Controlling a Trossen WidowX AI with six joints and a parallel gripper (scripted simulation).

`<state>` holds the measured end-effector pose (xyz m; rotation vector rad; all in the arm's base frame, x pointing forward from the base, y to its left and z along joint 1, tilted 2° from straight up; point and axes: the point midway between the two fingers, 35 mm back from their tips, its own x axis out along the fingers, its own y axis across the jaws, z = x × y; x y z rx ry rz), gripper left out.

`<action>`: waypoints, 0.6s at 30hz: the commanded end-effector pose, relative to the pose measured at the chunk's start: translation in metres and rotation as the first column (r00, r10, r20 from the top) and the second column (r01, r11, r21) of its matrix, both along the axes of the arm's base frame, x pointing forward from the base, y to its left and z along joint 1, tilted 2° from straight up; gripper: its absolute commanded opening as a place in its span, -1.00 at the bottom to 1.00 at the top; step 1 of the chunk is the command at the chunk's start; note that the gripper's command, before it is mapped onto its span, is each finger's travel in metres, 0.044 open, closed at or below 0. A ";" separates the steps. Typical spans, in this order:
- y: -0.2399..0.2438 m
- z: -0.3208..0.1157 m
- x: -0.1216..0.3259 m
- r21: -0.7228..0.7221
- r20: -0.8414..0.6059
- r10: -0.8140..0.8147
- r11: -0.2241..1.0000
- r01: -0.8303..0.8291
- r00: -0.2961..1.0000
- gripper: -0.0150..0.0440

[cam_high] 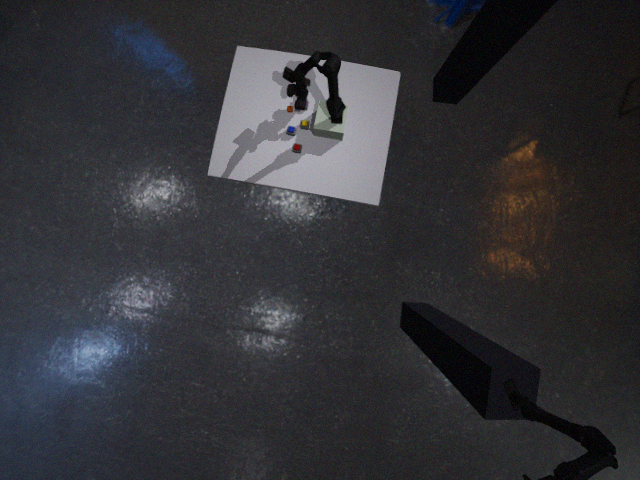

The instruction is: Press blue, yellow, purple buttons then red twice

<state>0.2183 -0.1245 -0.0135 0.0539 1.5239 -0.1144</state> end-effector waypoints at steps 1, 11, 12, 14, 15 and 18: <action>0.002 -0.002 -0.002 0.007 -0.005 0.003 1.000 -0.003 1.000 -0.42; 0.003 0.031 -0.003 0.007 -0.005 0.003 1.000 -0.003 1.000 -0.42; 0.003 0.031 -0.003 0.007 -0.005 0.003 1.000 -0.003 1.000 -0.42; 0.003 0.031 -0.003 0.007 -0.005 0.003 1.000 -0.003 1.000 -0.42; 0.002 0.034 -0.003 0.007 -0.005 0.003 1.000 -0.003 1.000 -0.42; 0.003 0.070 -0.002 0.007 -0.004 0.004 1.000 -0.004 1.000 -0.42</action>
